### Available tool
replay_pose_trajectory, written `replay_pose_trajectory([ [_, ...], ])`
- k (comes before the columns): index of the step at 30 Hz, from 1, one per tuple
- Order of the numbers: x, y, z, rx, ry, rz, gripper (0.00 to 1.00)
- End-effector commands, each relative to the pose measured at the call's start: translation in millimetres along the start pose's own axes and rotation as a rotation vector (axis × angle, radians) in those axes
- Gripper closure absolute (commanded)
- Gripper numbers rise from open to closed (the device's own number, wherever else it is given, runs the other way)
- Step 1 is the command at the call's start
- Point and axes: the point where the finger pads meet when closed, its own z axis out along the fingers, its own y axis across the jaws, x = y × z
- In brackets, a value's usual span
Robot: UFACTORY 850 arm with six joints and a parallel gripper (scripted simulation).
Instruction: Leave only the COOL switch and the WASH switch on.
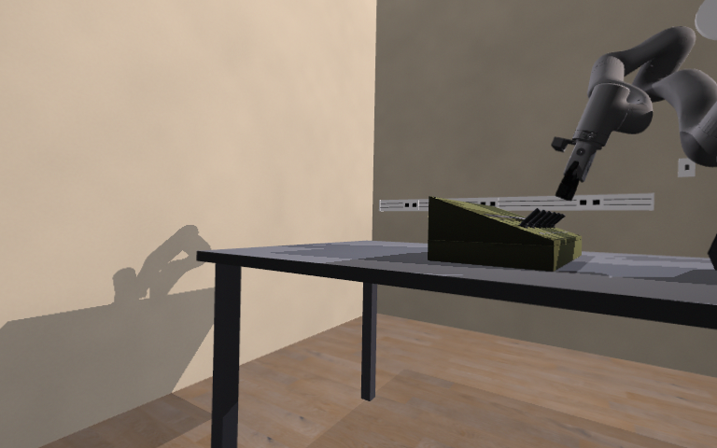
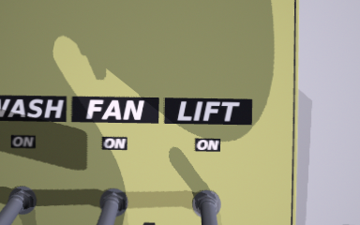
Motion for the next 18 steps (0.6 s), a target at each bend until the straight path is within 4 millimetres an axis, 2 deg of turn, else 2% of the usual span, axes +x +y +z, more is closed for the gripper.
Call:
replay_pose_trajectory([
  [1,0.8,12.1,-0.4,0.002,0.000,0.000,0.00],
  [6,0.8,18.6,-0.4,0.002,0.000,0.000,0.00],
  [18,0.8,19.4,-0.4,0.002,0.000,0.000,0.00],
])
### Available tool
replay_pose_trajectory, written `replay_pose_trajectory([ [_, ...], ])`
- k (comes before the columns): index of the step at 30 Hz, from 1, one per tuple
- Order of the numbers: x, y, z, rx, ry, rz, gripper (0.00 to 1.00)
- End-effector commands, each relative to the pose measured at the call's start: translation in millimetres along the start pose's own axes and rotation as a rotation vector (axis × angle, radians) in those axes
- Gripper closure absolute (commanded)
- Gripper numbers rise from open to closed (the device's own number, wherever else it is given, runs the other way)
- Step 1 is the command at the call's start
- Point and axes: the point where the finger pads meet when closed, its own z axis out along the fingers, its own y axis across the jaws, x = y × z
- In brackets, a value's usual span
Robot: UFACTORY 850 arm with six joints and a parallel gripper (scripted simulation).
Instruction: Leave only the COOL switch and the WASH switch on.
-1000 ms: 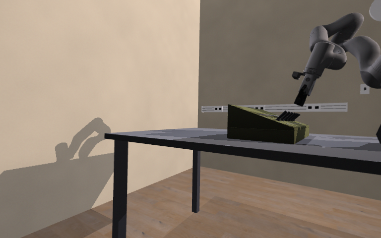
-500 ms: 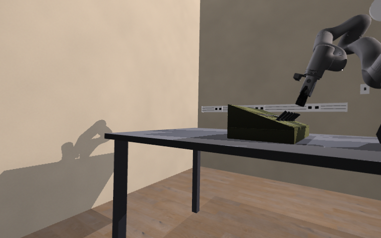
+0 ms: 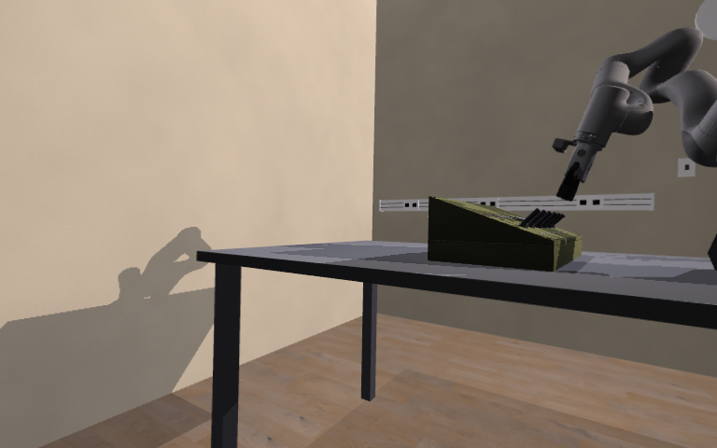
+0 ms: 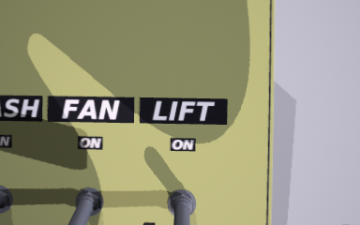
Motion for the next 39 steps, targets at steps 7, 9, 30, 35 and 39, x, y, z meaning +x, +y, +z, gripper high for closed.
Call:
replay_pose_trajectory([
  [7,0.6,0.0,-0.2,0.000,0.001,0.001,0.00],
  [9,0.6,0.0,-0.2,0.000,0.001,0.001,0.00],
  [30,0.6,0.0,-0.2,0.000,0.001,0.001,0.00],
  [35,0.6,0.0,-0.2,0.000,0.001,0.001,0.00],
  [39,0.6,0.0,-0.4,0.000,0.001,0.001,1.00],
])
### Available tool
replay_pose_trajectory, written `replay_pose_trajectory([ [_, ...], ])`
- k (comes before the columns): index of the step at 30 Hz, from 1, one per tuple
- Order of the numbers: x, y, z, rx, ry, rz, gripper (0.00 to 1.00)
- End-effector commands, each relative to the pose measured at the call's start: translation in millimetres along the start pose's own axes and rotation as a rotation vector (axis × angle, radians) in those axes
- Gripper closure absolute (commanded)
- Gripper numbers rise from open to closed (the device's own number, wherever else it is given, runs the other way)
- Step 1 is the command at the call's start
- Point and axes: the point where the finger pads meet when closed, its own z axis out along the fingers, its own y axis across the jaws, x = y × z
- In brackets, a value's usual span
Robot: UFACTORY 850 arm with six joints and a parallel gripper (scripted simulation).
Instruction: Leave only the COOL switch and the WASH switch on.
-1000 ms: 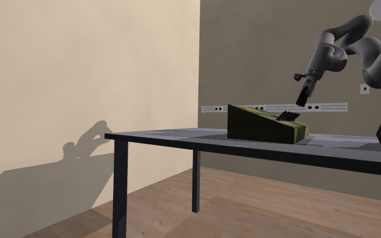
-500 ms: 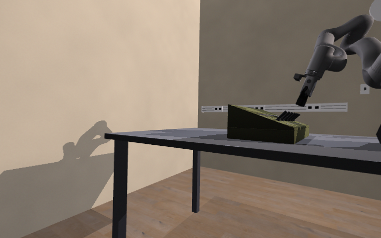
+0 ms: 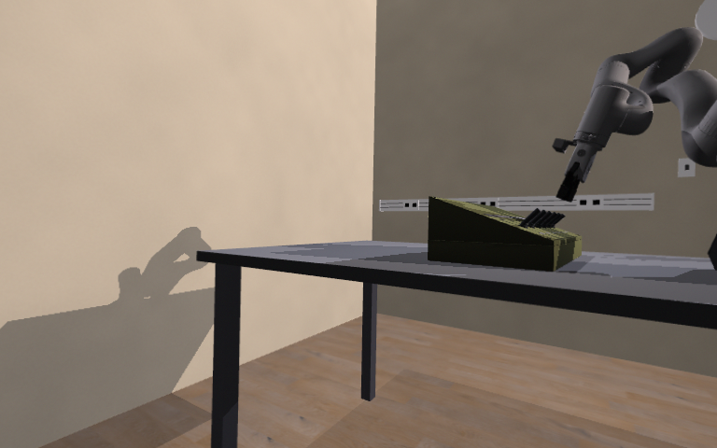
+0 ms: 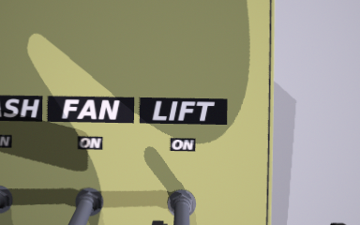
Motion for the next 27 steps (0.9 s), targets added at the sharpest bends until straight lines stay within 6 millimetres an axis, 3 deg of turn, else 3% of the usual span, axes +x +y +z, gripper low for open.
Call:
replay_pose_trajectory([
  [1,0.6,-0.1,-0.4,0.000,0.001,0.001,1.00],
  [8,0.6,-0.1,-8.5,0.000,0.001,0.001,1.00],
  [17,0.6,-0.1,-43.2,0.000,0.001,0.001,1.00],
  [27,0.6,0.0,-67.8,0.000,0.001,0.001,1.00],
])
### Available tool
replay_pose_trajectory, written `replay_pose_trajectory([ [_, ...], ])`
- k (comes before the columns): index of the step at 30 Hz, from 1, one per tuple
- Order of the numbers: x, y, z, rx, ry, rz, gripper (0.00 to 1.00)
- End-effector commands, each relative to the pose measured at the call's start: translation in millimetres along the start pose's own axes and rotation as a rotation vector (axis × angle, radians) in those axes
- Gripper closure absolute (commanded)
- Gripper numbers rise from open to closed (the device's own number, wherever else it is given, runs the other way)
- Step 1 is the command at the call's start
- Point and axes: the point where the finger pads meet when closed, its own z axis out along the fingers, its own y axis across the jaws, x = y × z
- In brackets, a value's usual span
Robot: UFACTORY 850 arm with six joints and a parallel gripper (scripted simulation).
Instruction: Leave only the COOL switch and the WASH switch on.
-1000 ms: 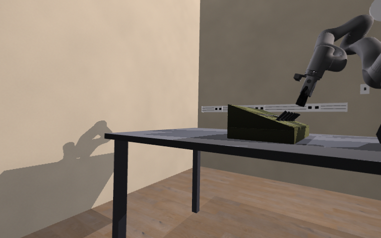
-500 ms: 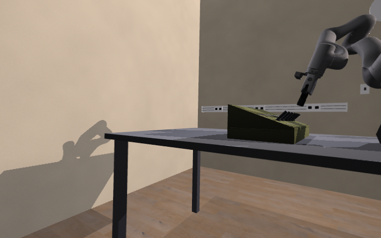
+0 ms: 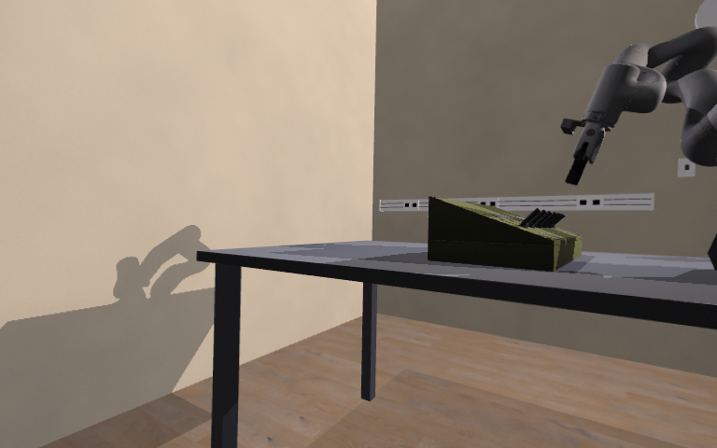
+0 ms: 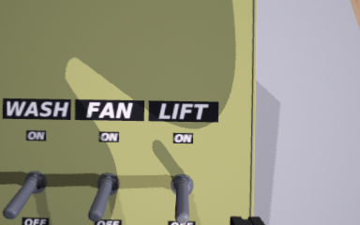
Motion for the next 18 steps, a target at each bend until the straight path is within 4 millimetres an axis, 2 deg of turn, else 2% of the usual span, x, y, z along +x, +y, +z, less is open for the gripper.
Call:
replay_pose_trajectory([
  [1,0.6,0.3,-10.6,-0.001,0.000,0.000,1.00],
  [9,0.5,-5.0,-12.3,0.001,0.000,0.000,1.00],
  [10,0.0,-15.4,-12.7,0.005,-0.001,0.000,1.00],
  [12,-4.8,-53.7,-14.0,0.013,-0.004,-0.001,1.00],
  [13,-4.8,-53.7,-14.0,0.013,-0.004,-0.001,1.00],
  [14,-10.5,-78.7,-14.6,0.016,-0.005,-0.002,1.00],
  [16,-10.5,-78.7,-14.6,0.016,-0.005,-0.002,1.00],
  [17,-18.8,-104.3,-14.9,0.015,-0.006,-0.002,1.00],
  [18,-18.8,-104.3,-14.9,0.015,-0.006,-0.002,1.00],
])
